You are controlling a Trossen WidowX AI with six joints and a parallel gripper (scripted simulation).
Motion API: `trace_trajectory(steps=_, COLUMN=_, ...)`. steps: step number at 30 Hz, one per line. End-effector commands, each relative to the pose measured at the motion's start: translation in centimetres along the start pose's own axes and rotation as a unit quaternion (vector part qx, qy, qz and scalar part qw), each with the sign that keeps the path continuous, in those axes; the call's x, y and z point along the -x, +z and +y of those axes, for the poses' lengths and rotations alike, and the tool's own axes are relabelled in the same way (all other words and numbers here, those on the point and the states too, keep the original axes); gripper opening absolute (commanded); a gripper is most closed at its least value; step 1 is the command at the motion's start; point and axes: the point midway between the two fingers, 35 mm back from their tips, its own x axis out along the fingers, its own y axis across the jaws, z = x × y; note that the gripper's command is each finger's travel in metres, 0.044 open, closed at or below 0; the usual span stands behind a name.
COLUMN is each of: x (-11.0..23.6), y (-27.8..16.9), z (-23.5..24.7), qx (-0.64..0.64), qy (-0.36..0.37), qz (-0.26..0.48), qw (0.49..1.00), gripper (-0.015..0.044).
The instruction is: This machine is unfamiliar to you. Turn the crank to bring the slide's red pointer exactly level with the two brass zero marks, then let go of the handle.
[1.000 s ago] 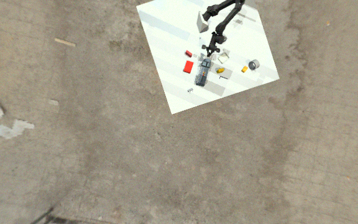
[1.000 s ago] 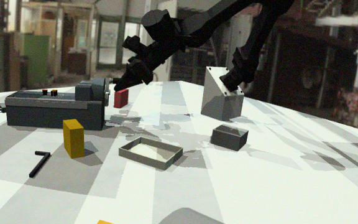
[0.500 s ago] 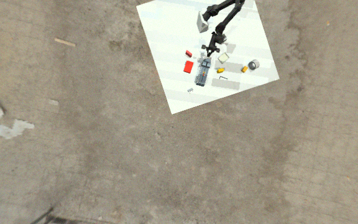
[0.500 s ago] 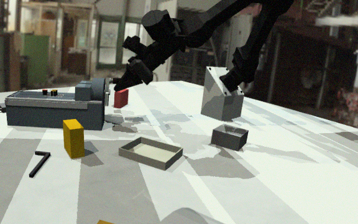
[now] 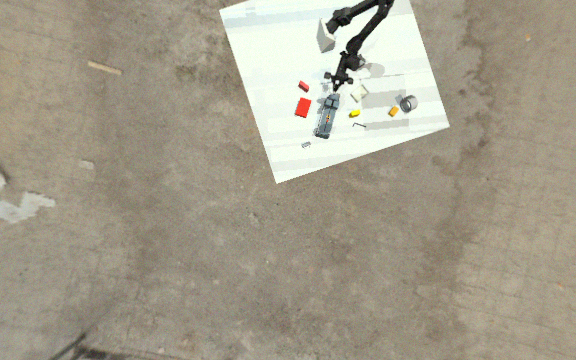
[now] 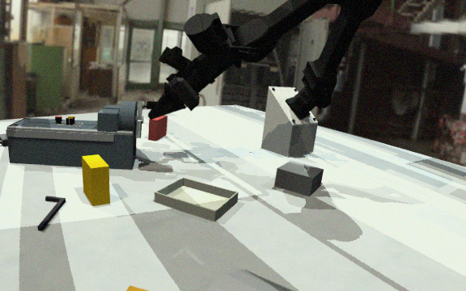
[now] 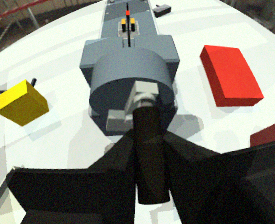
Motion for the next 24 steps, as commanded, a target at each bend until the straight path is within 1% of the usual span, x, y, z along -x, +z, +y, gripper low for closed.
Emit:
trace_trajectory(steps=1, x=-0.17, y=-0.2, z=-0.89, qx=-0.004, qy=-0.012, qz=0.001, qw=1.0, gripper=0.0)
trace_trajectory(steps=24, x=-0.36, y=-0.37, z=-1.2, qx=-0.004, qy=-0.012, qz=0.001, qw=1.0, gripper=0.0)
